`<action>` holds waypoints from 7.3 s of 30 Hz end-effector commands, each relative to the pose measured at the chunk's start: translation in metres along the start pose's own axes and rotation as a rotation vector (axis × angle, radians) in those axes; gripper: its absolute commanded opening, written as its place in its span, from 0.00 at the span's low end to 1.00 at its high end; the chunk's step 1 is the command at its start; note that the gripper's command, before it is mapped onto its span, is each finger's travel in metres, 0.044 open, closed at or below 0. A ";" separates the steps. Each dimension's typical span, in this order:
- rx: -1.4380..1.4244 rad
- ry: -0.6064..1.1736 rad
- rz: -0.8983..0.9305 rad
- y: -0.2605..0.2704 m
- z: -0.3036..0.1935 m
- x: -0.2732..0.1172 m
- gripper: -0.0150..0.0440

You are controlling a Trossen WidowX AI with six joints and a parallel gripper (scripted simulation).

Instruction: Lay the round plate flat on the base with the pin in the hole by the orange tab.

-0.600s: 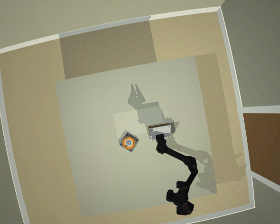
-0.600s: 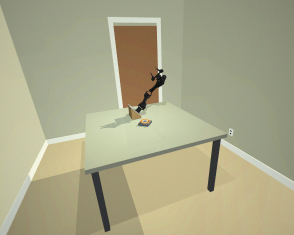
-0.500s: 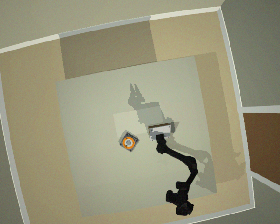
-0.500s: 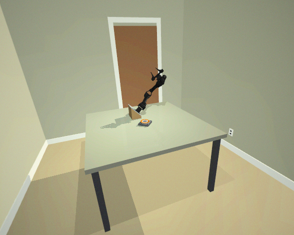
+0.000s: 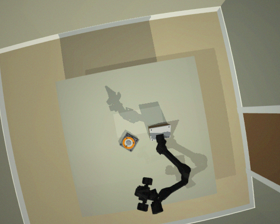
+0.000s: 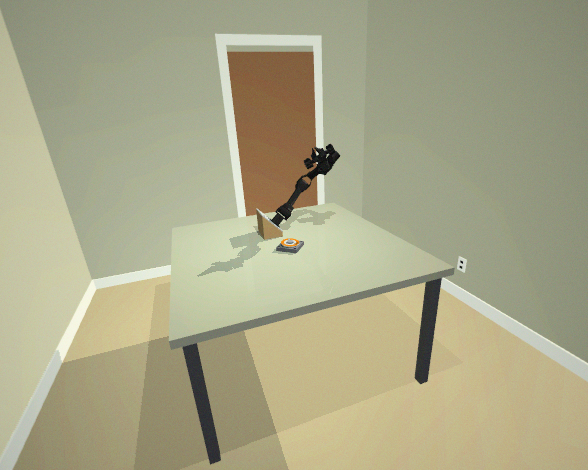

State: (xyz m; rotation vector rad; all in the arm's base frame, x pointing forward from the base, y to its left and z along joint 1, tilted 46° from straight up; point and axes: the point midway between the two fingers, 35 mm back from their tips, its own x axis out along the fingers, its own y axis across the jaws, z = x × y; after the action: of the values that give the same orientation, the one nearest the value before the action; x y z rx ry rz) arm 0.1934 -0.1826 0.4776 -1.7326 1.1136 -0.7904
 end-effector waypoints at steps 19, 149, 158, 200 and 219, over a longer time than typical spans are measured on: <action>0.405 -0.767 1.259 0.229 0.273 -0.031 0.25; 0.736 -0.280 2.392 0.343 0.350 -0.120 0.25; 0.736 -0.280 2.392 0.345 0.350 -0.118 0.25; 0.736 -0.279 2.391 0.375 0.339 -0.105 0.25; 0.736 -0.278 2.390 0.386 0.328 -0.104 0.25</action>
State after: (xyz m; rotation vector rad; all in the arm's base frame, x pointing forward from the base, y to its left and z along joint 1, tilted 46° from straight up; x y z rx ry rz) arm 0.3076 -0.0473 -0.0064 0.6379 1.4161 0.5799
